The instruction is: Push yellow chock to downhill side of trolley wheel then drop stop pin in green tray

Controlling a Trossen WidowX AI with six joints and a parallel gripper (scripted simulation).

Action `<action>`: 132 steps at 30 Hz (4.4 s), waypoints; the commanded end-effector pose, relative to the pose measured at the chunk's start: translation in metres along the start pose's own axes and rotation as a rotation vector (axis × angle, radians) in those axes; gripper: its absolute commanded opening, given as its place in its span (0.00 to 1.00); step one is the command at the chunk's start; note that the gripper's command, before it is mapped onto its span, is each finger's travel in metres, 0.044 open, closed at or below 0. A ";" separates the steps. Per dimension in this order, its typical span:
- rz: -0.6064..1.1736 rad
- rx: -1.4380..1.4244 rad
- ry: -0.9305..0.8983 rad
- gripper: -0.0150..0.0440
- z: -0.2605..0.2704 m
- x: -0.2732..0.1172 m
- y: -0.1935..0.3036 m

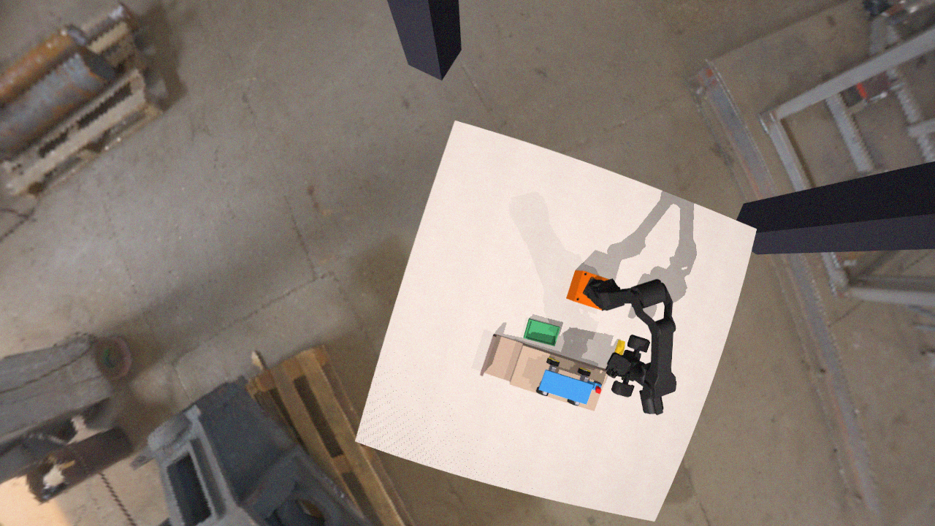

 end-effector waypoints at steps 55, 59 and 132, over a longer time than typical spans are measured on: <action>-0.019 -0.001 -0.011 0.25 0.078 0.013 -0.213; -0.020 -0.001 -0.011 0.25 0.084 0.014 -0.230; 0.058 1.569 0.059 0.25 0.126 0.017 -0.285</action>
Point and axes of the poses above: the point midway between the two fingers, 35 mm back from their tips, its own x axis out along the fingers, its own z axis across the jaws, y = z × x, the point moved 2 cm from there along -x, back along the fingers, and after that the axes turned 9 degrees about x, right-handed, at the moved point
